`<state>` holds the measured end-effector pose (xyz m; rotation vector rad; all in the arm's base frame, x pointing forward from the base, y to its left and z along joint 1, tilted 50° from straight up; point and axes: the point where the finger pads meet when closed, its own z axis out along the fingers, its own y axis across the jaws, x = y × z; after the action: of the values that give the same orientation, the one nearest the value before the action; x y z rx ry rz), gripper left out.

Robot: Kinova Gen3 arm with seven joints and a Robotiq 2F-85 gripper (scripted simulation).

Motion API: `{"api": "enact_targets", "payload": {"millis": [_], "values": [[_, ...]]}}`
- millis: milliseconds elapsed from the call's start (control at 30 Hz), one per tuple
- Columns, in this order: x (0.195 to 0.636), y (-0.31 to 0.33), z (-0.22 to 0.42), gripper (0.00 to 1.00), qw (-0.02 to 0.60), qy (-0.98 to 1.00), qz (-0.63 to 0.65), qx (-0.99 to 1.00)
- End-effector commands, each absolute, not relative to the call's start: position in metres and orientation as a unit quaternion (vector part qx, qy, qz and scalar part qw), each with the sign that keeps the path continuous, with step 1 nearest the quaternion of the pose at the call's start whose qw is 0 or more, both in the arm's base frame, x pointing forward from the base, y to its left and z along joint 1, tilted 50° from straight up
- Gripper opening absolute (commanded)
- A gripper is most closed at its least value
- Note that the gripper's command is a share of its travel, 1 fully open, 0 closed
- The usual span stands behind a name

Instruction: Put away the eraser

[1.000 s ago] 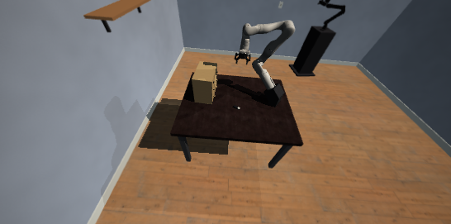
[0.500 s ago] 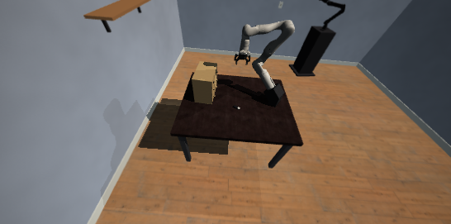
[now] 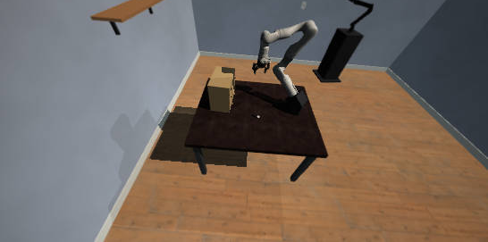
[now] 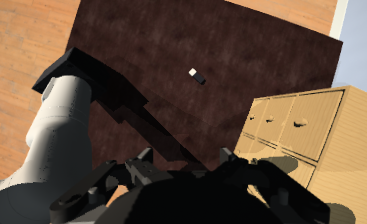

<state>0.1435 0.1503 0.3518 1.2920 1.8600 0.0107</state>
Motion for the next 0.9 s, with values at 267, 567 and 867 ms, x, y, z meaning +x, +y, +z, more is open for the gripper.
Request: {"api": "enact_targets", "payload": {"millis": [267, 567, 867], "values": [[0.167, 0.16, 0.33, 1.0, 0.418, 0.798, -0.045, 0.432], [0.191, 0.172, 0.309, 1.0, 0.409, 0.845, -0.096, 0.33], [0.215, 0.184, 0.287, 1.0, 0.395, 0.879, -0.145, 0.225]]}}
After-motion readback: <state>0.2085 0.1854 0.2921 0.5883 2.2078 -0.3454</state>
